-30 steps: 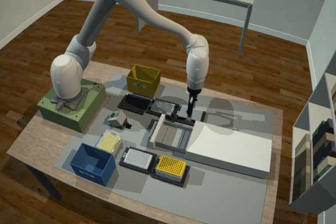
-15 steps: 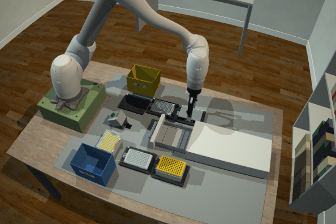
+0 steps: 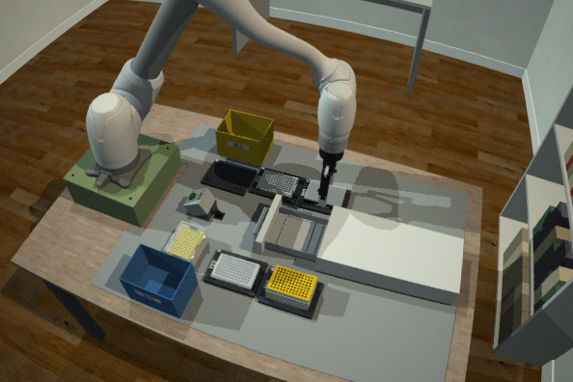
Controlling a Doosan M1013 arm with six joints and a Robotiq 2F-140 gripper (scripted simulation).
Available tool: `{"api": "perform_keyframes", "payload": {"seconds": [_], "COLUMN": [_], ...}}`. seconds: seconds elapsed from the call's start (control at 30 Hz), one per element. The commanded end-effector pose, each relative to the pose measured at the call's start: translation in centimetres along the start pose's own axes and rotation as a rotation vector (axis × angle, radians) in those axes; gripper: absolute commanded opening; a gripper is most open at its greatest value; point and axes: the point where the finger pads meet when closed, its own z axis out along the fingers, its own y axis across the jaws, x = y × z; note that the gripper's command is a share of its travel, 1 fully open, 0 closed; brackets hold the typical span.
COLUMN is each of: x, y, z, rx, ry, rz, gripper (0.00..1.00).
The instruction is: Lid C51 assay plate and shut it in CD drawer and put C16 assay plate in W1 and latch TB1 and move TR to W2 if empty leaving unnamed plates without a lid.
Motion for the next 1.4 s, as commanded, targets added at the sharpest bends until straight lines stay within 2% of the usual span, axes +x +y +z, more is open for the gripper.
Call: {"api": "perform_keyframes", "payload": {"seconds": [0.0, 1.37], "x": [0.00, 0.00], "y": [-0.01, -0.01], "z": [-0.02, 0.58], "rx": [0.000, 0.000], "ry": [0.000, 0.000], "rz": [0.000, 0.000], "gripper": [0.00, 0.00]}}
